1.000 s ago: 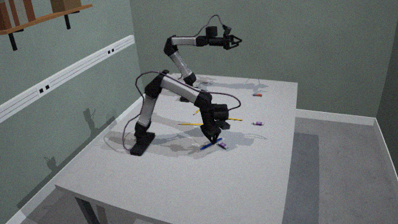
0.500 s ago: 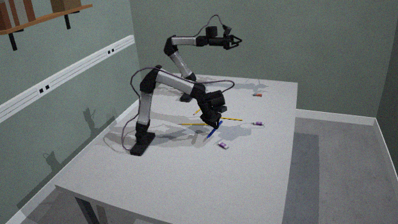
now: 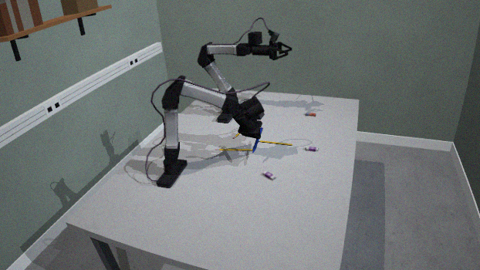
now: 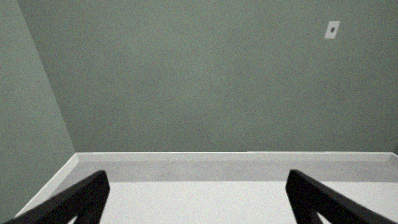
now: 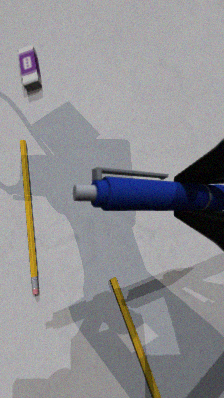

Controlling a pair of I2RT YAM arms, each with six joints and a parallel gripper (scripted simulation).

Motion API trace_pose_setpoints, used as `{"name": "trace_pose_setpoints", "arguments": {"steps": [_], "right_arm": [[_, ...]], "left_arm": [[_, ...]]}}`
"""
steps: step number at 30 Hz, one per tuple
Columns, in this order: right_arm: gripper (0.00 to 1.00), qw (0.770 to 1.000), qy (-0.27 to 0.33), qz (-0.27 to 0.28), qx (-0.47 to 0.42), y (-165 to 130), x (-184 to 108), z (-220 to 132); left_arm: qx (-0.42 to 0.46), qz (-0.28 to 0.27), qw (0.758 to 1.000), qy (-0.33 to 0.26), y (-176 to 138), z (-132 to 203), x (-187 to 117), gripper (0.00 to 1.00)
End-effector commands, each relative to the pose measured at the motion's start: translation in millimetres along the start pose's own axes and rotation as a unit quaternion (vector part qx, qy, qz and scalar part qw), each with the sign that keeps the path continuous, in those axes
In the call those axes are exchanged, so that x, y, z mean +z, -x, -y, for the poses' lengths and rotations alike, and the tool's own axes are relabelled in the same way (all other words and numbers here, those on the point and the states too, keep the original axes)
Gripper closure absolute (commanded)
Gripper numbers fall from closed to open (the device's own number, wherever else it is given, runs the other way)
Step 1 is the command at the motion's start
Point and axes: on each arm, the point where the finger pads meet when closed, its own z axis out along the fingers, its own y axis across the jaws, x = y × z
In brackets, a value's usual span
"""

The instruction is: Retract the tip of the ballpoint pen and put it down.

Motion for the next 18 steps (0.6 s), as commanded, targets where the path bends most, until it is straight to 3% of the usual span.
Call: {"name": "trace_pose_setpoints", "arguments": {"steps": [1,10,13,15,18], "right_arm": [[0.86,0.998,-0.015,0.054,-0.042,28.2,-10.8,-3.2],[0.86,0.988,0.001,0.110,-0.107,61.4,-13.3,-37.1],[0.86,0.991,0.005,0.096,-0.097,53.0,-6.7,-36.1],[0.86,0.990,-0.009,0.101,-0.093,60.8,-19.9,-31.4],[0.86,0.992,0.003,0.095,-0.088,52.3,-9.7,-36.5]], "left_arm": [[-0.004,0.010,1.000,0.000,8.9,1.7,0.5,0.00],[-0.004,0.010,1.000,0.000,8.9,1.7,0.5,0.00],[-0.004,0.010,1.000,0.000,8.9,1.7,0.5,0.00],[-0.004,0.010,1.000,0.000,8.9,1.7,0.5,0.00],[-0.004,0.010,1.000,0.000,8.9,1.7,0.5,0.00]]}}
